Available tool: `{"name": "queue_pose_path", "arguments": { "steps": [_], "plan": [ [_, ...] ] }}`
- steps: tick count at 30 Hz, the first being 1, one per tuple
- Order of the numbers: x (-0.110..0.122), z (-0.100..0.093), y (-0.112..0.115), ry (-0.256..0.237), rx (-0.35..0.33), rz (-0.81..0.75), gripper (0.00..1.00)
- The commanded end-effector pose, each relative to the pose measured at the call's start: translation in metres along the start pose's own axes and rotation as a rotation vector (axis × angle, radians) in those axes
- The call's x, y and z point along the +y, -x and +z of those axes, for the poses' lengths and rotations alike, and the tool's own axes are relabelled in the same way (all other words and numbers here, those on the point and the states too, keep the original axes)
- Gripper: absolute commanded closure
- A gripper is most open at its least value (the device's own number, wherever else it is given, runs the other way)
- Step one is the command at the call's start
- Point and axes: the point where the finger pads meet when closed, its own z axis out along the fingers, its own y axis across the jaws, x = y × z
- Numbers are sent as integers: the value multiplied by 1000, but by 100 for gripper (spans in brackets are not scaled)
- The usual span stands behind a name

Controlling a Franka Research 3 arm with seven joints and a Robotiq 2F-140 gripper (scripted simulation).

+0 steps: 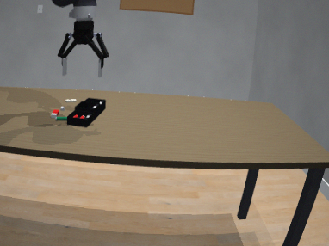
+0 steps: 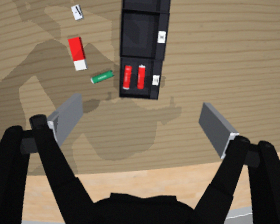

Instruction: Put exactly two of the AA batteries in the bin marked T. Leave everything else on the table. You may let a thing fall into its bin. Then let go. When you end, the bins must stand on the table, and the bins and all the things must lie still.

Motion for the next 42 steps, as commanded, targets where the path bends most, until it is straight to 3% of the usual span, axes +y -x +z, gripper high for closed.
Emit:
{"name": "queue_pose_path", "arguments": {
  "steps": [1, 7, 42],
  "plan": [
    [-7, -13, 2, -25, -9, 2, 0],
    [-7, -28, 2, -25, -9, 2, 0],
    [-7, -28, 2, -25, -9, 2, 0]
  ]
}}
